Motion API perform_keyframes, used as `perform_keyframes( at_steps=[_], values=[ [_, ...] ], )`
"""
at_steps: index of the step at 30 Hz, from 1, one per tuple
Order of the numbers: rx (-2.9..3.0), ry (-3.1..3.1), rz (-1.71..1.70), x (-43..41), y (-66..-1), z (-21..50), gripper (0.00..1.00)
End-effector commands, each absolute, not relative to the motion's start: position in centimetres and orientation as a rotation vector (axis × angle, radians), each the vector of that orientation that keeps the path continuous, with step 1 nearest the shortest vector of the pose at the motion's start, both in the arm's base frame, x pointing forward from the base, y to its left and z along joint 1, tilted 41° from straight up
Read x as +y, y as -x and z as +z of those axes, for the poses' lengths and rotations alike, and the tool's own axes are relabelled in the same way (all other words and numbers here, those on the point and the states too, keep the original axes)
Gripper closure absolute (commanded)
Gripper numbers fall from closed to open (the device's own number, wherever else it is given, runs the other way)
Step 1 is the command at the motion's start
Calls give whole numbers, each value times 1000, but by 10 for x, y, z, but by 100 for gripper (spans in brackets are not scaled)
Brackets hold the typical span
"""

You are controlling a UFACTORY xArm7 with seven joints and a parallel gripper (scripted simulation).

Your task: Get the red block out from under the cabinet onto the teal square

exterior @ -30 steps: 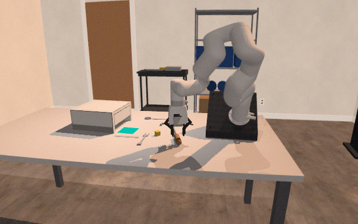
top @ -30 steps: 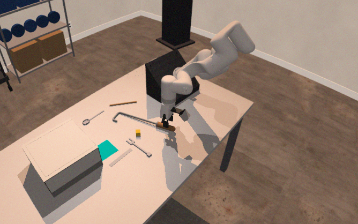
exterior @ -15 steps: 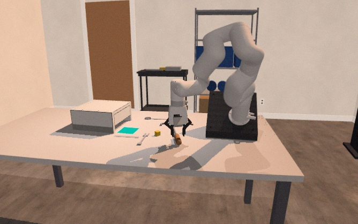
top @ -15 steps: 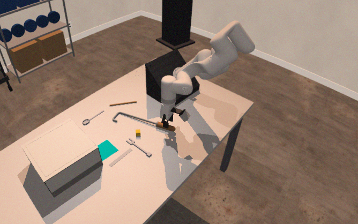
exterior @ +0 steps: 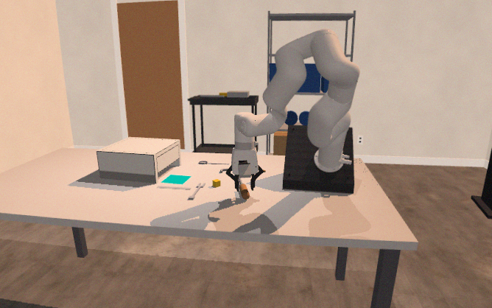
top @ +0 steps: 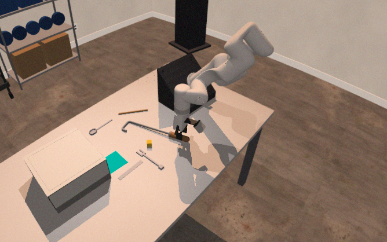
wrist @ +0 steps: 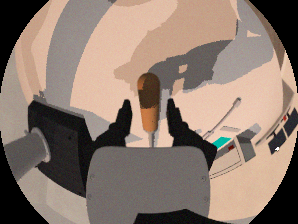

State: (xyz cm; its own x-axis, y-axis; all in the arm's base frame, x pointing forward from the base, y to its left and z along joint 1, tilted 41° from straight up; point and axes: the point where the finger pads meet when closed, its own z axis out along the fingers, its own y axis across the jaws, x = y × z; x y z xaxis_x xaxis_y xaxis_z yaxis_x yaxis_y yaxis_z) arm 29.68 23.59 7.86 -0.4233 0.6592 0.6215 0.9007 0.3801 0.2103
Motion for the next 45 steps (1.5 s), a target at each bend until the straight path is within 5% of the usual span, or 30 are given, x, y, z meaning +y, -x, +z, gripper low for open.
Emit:
perform_keyframes(
  at_steps=[1,45],
  values=[
    [-2207,1349,-744,237,-298,77,43],
    [-2207,1349,-744,254,-296,57,43]
  ],
)
